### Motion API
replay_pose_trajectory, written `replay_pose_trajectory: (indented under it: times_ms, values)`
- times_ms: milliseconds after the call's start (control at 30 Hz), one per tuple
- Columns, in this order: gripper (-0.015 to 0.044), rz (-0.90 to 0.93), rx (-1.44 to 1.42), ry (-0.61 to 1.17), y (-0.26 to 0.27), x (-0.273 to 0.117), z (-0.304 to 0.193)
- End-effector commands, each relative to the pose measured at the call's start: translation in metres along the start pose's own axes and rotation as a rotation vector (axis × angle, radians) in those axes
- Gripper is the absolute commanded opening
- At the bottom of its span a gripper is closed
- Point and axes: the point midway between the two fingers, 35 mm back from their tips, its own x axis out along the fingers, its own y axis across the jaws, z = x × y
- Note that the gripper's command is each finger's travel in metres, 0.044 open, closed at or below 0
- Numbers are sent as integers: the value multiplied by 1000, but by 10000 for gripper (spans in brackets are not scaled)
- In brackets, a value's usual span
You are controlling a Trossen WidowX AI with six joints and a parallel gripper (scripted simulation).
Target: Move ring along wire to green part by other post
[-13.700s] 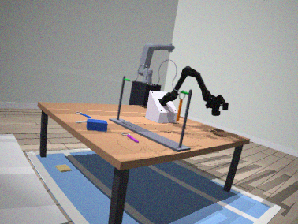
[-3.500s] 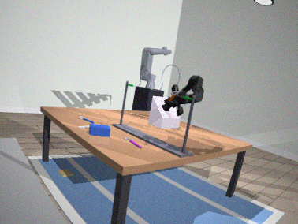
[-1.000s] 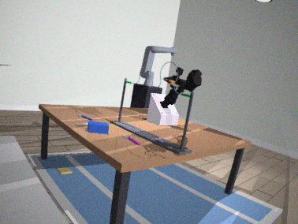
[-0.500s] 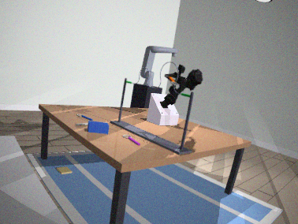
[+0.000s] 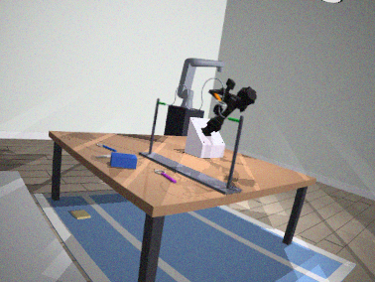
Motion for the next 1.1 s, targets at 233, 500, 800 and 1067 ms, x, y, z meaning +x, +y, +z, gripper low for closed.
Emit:
replay_pose_trajectory:
  times_ms: [233, 500, 800, 1067]
  values:
    - [-150, 10, 30, 9, -10, 0, -1]
    - [-150, 51, 104, 12, -8, 0, 0]
    - [-150, 110, 208, 15, -3, -1, 0]
    - [-150, 165, 305, 17, 1, -1, 2]
